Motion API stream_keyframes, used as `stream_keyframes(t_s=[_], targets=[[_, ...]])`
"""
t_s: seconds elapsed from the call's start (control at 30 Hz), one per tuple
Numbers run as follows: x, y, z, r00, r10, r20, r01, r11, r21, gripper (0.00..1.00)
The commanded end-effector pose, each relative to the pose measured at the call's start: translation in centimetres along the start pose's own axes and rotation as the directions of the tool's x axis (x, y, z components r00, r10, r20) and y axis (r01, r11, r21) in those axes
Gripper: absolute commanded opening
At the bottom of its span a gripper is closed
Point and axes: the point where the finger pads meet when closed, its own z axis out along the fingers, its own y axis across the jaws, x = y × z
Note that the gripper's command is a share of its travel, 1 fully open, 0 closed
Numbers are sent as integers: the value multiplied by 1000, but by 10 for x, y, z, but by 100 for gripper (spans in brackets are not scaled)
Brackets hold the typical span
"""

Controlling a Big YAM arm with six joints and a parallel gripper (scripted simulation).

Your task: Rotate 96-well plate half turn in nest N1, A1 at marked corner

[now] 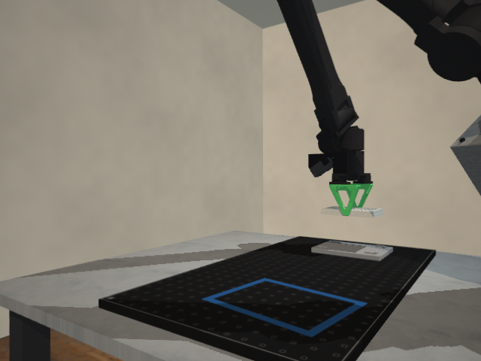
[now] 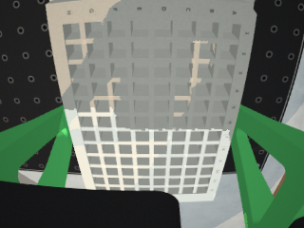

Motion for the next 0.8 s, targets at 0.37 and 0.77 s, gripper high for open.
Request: stream_keyframes(t_s=[0.37, 0.77], targets=[[-3, 2, 8, 1000, 5, 1, -5, 1000, -3, 0], [-7, -1, 24, 1000, -1, 6, 1, 1000, 2, 0]])
